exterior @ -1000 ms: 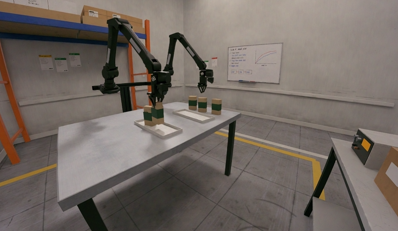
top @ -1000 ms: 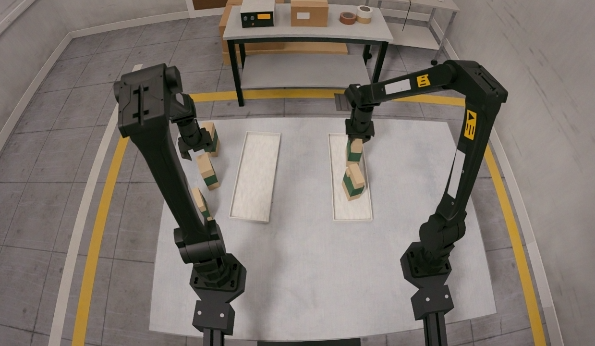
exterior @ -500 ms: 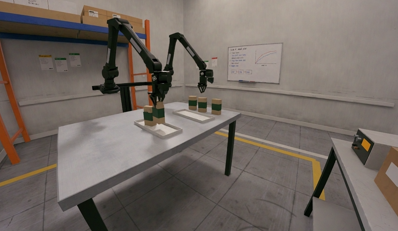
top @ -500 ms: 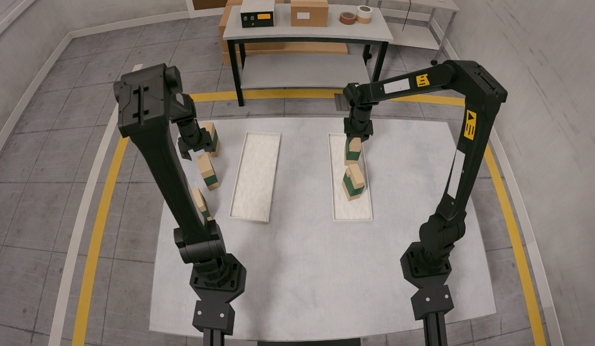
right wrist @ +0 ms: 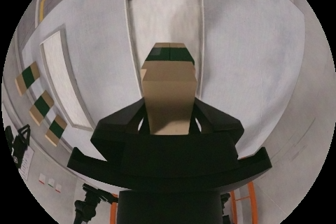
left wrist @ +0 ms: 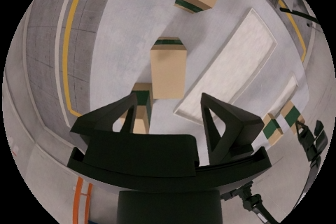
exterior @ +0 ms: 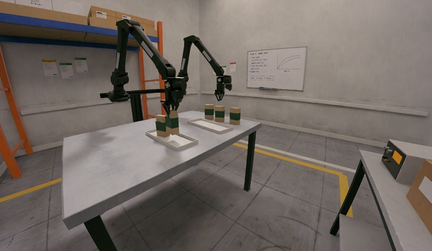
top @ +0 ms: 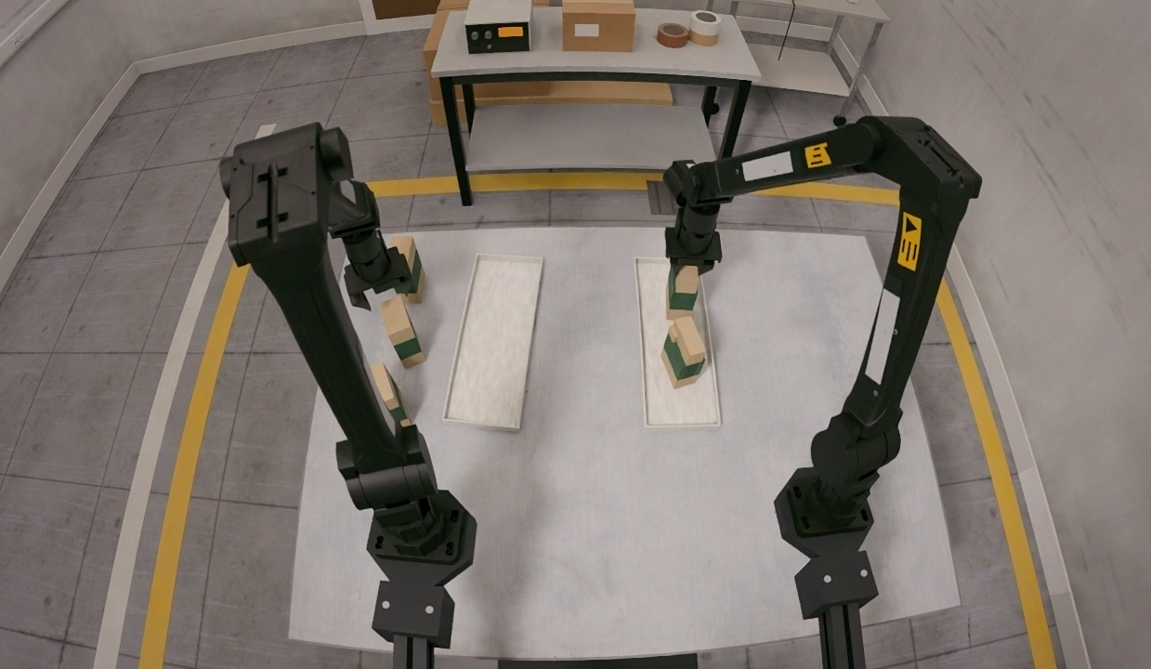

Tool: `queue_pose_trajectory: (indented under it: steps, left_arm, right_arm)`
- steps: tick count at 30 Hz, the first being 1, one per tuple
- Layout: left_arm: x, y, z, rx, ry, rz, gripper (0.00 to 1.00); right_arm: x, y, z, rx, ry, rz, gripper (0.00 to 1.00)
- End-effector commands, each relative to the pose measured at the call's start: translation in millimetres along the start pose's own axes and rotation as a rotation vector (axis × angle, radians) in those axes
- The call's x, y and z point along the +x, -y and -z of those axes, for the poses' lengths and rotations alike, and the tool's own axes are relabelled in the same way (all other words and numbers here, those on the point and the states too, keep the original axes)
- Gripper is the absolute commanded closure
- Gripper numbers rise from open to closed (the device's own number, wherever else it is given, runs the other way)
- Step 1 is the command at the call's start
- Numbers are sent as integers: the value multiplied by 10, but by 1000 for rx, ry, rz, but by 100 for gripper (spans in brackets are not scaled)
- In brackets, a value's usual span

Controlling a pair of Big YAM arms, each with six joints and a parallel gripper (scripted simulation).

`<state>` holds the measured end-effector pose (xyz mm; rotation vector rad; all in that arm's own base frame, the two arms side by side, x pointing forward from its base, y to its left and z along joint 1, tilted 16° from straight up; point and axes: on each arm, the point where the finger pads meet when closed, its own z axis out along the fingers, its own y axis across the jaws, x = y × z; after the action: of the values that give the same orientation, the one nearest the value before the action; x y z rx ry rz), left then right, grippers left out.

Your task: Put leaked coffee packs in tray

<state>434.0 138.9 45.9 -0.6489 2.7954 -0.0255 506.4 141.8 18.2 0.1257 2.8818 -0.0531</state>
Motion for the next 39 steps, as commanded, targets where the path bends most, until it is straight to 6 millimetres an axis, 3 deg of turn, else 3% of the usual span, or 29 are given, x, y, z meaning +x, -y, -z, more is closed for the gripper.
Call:
queue_pose_trajectory:
  steps: [1, 6, 8, 10, 11, 14, 17, 20, 25, 27, 28, 29, 32, 35, 39]
  left_arm:
    - [-116, 17, 68, 5, 26, -2, 24]
    - [-116, 17, 68, 5, 26, -2, 24]
    - [-116, 17, 68, 5, 26, -2, 24]
    - [-116, 17, 68, 5, 26, -2, 24]
    - [-116, 17, 68, 5, 26, -2, 24]
    - [-116, 17, 68, 5, 26, -2, 24]
    - [-116, 17, 68, 5, 26, -2, 24]
    - [-116, 17, 68, 5, 26, -2, 24]
    - [-116, 17, 68, 5, 26, -2, 24]
    - [-116, 17, 68, 5, 26, -2, 24]
    - [-116, 17, 68, 5, 26, -2, 24]
    - [-116, 17, 68, 5, 26, -2, 24]
    - [-116, 17, 68, 5, 26, -2, 24]
    - [-116, 17, 68, 5, 26, -2, 24]
    - [-116, 17, 68, 5, 26, -2, 24]
  right_arm:
    - [-287, -131, 236, -26, 58, -7, 77]
    - [-287, -131, 236, -26, 58, -7, 77]
    - [-279, -131, 63, -22, 51, -6, 77]
    - [-279, -131, 63, -22, 51, -6, 77]
    - [-359, -132, 224, -35, 84, -10, 77]
    - [-291, -103, 11, -21, 52, -7, 77]
    - [-294, -80, -41, -19, 50, -7, 77]
    - [-365, -69, 55, -29, 76, -12, 77]
    - [-290, -83, -153, -20, 49, -5, 77]
    - [-290, -83, -153, -20, 49, -5, 77]
    - [-392, -95, 47, -35, 89, -12, 77]
    - [-394, -88, 32, -35, 89, -12, 77]
    - [-295, -63, -224, -18, 49, -8, 77]
    - [-290, -74, -265, -19, 48, -6, 77]
    - [-365, -80, -176, -29, 75, -10, 77]
